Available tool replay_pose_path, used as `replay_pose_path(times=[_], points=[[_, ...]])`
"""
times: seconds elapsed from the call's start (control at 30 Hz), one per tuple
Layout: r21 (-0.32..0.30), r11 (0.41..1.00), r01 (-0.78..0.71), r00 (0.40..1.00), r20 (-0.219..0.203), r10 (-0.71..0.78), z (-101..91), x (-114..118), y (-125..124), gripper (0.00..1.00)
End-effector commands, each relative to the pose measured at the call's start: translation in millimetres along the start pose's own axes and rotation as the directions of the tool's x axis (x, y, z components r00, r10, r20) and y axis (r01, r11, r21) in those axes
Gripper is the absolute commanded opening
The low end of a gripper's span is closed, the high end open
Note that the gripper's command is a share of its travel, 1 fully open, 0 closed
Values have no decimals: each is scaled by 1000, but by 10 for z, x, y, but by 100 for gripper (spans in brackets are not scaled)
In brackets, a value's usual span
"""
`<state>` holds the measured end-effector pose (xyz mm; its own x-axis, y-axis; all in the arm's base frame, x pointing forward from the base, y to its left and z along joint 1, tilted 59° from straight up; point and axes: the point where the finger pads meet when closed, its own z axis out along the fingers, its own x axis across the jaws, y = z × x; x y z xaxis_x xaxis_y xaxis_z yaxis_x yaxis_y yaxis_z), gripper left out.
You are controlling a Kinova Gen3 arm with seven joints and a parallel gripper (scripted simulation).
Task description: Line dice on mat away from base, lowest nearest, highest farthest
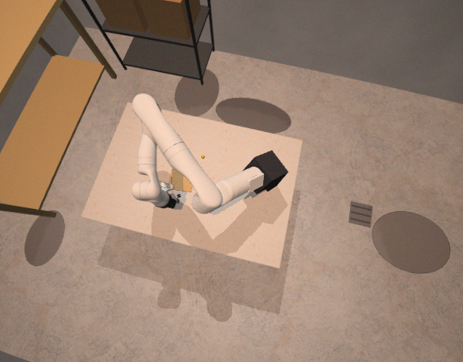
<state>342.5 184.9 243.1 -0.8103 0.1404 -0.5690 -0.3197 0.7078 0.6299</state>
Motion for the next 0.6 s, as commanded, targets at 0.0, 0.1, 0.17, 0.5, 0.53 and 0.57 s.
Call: replay_pose_path(times=[0.0,0.1,0.17,0.5,0.53,0.57], points=[[6,1000,2,1000,19,-2,-104,-59,-42,100],[6,1000,2,1000,19,-2,-213,-56,-42,100],[6,1000,2,1000,19,-2,-213,-56,-42,100],[6,1000,2,1000,19,-2,-459,-52,-40,100],[6,1000,2,1000,19,-2,-472,-52,-40,100],[6,1000,2,1000,19,-2,-483,-51,-40,100]])
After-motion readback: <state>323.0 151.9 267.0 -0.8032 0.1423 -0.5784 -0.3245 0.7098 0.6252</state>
